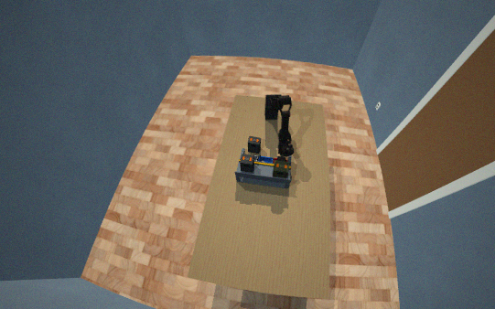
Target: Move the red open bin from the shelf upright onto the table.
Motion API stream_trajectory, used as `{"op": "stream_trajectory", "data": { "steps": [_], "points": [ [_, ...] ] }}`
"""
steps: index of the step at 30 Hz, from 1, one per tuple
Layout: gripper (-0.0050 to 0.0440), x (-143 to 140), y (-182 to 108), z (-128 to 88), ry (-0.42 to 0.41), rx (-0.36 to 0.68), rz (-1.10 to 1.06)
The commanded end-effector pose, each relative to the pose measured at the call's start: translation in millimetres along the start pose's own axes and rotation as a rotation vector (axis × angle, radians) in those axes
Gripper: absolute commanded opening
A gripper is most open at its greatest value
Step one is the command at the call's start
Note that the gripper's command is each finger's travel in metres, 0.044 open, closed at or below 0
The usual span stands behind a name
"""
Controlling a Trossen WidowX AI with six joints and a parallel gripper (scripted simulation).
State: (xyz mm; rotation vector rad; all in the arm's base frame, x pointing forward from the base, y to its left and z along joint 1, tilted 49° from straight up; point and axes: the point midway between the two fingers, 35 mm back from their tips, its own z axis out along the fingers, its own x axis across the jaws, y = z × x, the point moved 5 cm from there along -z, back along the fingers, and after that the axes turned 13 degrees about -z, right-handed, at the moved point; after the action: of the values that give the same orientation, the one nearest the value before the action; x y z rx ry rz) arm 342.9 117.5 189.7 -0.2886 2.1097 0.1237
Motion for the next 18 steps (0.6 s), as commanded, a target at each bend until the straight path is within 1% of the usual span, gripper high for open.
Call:
{"op": "stream_trajectory", "data": {
  "steps": [1,18],
  "points": [
    [0.0425,-8.0,-0.6,-6.8,-0.032,0.003,-0.001],
    [0.0425,-6.6,0.1,-11.0,-0.031,0.003,-0.001]
  ]
}}
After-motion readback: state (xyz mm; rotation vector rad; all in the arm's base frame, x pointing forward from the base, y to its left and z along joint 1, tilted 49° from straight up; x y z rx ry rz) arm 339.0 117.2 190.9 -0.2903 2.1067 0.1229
